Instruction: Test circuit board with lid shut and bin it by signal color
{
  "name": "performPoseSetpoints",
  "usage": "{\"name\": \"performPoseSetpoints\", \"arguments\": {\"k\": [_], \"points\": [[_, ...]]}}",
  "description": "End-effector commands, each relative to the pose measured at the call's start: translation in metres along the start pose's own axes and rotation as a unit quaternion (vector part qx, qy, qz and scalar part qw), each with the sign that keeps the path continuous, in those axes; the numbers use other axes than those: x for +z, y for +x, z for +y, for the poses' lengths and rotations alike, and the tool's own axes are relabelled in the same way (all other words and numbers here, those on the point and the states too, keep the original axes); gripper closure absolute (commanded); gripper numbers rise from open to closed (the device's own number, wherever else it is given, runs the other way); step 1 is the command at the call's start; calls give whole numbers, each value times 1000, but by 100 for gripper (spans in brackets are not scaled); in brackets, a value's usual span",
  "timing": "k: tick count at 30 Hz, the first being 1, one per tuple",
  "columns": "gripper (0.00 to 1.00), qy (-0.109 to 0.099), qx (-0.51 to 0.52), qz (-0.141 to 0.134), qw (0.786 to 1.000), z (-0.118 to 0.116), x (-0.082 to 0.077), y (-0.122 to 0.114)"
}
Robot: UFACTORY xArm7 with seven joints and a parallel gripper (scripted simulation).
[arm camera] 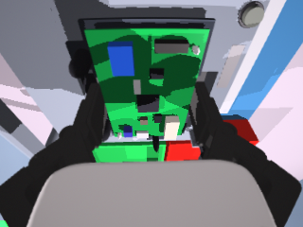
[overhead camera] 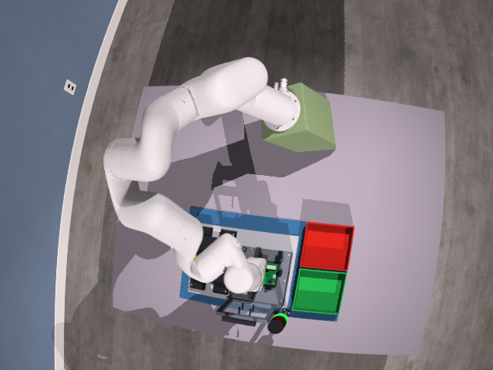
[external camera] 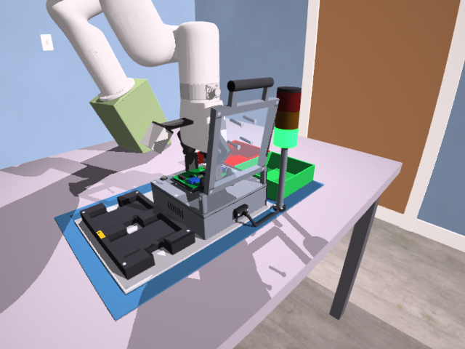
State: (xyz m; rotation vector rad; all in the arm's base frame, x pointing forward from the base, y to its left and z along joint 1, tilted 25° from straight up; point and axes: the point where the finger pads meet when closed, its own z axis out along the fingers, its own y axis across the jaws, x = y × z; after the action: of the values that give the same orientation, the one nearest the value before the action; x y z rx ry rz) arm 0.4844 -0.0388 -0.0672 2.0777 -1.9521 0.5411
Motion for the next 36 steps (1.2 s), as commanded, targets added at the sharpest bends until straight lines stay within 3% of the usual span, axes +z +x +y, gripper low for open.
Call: {"name": "performPoseSetpoints", "arguments": {"k": [1,36], "points": [[21,2,0,-1,1000,-2,-1,-1],[21,2,0,-1,1000,-2,-8,-1]]}}
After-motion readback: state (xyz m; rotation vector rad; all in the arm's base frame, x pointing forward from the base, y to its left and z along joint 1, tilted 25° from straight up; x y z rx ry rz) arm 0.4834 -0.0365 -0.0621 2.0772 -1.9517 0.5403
